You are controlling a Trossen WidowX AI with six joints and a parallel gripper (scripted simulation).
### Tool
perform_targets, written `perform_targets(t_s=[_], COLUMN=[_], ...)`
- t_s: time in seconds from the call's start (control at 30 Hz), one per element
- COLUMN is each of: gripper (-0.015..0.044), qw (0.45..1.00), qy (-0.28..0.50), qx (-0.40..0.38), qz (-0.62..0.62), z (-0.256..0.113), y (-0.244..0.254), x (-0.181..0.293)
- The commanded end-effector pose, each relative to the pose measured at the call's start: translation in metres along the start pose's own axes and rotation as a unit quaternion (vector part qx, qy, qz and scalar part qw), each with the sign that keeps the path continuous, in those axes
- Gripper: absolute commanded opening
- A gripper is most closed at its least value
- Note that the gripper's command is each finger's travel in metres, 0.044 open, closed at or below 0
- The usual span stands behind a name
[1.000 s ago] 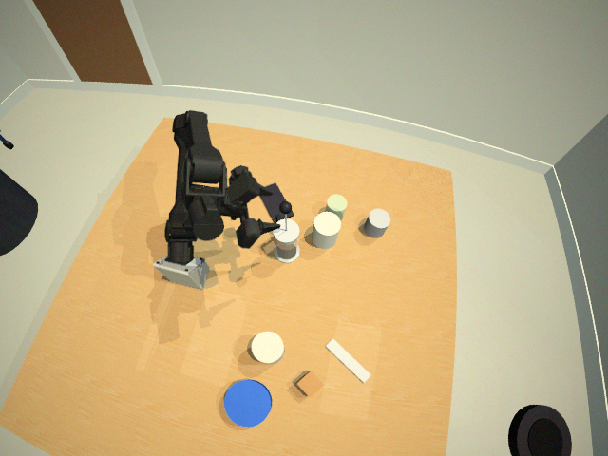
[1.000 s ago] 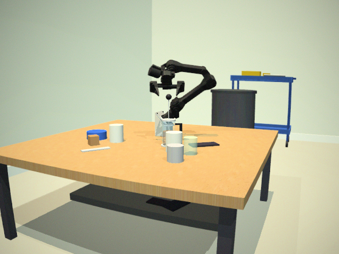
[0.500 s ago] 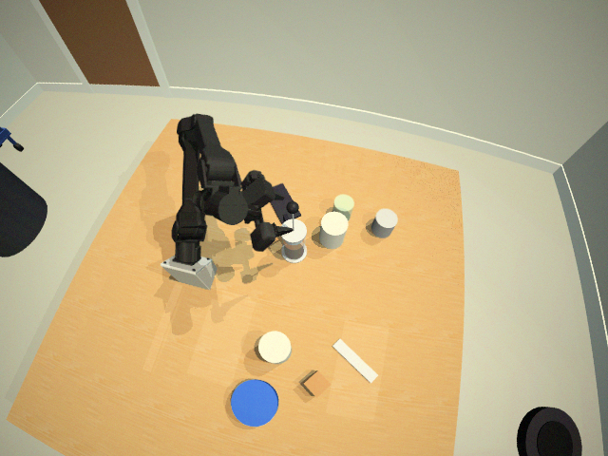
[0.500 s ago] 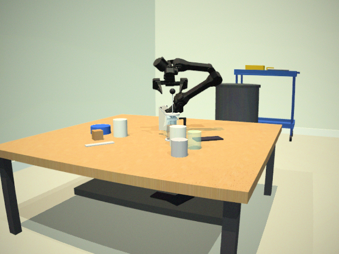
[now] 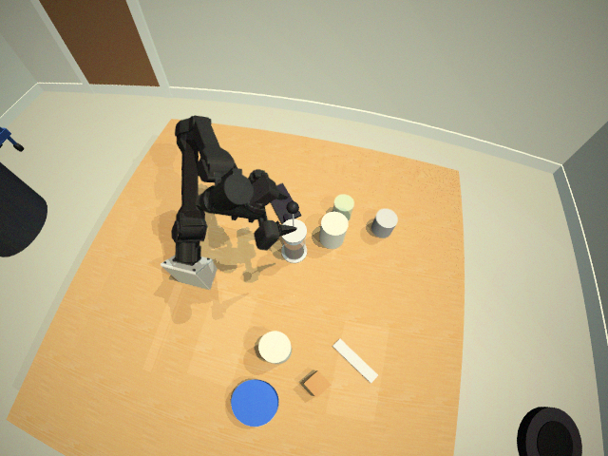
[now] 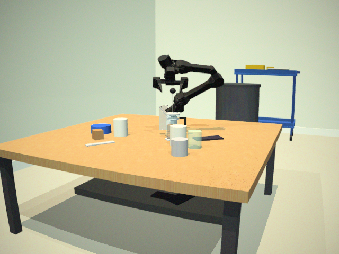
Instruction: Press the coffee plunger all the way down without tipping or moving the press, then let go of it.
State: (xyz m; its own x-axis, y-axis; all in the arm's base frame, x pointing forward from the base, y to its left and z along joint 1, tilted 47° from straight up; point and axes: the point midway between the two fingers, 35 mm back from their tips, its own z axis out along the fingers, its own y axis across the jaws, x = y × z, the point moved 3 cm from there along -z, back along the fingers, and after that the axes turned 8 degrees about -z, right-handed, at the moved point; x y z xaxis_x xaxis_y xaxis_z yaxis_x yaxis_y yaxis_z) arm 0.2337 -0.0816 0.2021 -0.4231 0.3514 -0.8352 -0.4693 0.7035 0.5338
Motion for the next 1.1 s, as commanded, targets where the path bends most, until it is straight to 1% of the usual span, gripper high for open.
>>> perform_targets(t_s=[0.0,0.4,0.7,1.07], gripper=[0.0440,0.0440,0.0440,0.0151], qw=[1.000,0.999,0.999,0.999], qy=[-0.006,-0.040,-0.041,-0.041], qx=[0.005,0.004,0.004,0.004], qz=[-0.002,0.011,0.011,0.011], z=[0.0065,0.0049,0.0050,0.0050], y=[0.0006,0.0073,0.0080,0.0080], x=[-0.0031,-0.0099,-0.0099,-0.0099])
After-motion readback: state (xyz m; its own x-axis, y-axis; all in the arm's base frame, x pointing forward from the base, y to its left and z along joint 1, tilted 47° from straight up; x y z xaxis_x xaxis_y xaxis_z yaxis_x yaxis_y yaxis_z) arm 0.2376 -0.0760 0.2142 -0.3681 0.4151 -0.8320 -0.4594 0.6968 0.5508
